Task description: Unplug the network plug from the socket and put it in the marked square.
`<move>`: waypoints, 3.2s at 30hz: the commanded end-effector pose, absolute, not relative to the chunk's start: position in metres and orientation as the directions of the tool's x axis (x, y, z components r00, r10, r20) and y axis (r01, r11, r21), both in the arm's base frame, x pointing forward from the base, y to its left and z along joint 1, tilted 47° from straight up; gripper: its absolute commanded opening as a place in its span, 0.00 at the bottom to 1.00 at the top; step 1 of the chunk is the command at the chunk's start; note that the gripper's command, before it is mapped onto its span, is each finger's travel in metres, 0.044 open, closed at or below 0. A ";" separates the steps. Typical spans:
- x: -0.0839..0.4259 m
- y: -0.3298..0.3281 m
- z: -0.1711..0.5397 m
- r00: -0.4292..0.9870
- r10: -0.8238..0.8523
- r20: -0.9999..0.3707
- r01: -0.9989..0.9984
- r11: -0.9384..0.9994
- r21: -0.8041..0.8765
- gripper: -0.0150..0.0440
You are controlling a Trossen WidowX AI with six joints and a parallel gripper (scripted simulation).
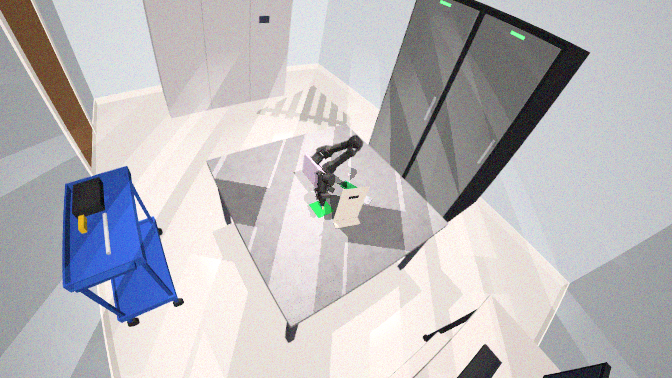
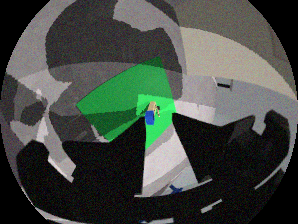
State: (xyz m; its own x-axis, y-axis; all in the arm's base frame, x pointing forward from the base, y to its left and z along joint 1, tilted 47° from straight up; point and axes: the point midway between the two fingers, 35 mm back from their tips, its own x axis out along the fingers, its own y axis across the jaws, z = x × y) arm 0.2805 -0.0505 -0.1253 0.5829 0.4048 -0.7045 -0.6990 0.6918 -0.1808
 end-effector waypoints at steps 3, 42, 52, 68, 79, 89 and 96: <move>0.276 -0.054 -0.120 0.585 0.405 -0.703 -0.699 0.692 -0.182 0.52; 0.269 -0.088 -0.091 0.581 0.400 -0.709 -0.699 0.692 -0.182 0.52; 0.267 -0.097 -0.082 0.581 0.400 -0.709 -0.699 0.692 -0.182 0.52; 0.263 -0.112 -0.065 0.582 0.400 -0.708 -0.698 0.692 -0.183 0.52; 0.258 -0.116 -0.059 0.576 0.404 -0.711 -0.699 0.694 -0.171 0.52; 0.260 -0.143 -0.040 0.576 0.401 -0.712 -0.699 0.693 -0.175 0.52; 0.259 -0.163 -0.022 0.577 0.400 -0.712 -0.699 0.693 -0.178 0.52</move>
State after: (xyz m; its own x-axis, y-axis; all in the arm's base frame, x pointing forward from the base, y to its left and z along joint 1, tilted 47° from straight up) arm 0.2582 -0.1513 -0.0327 0.5683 0.4056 -0.7159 -0.7011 0.6941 -0.1633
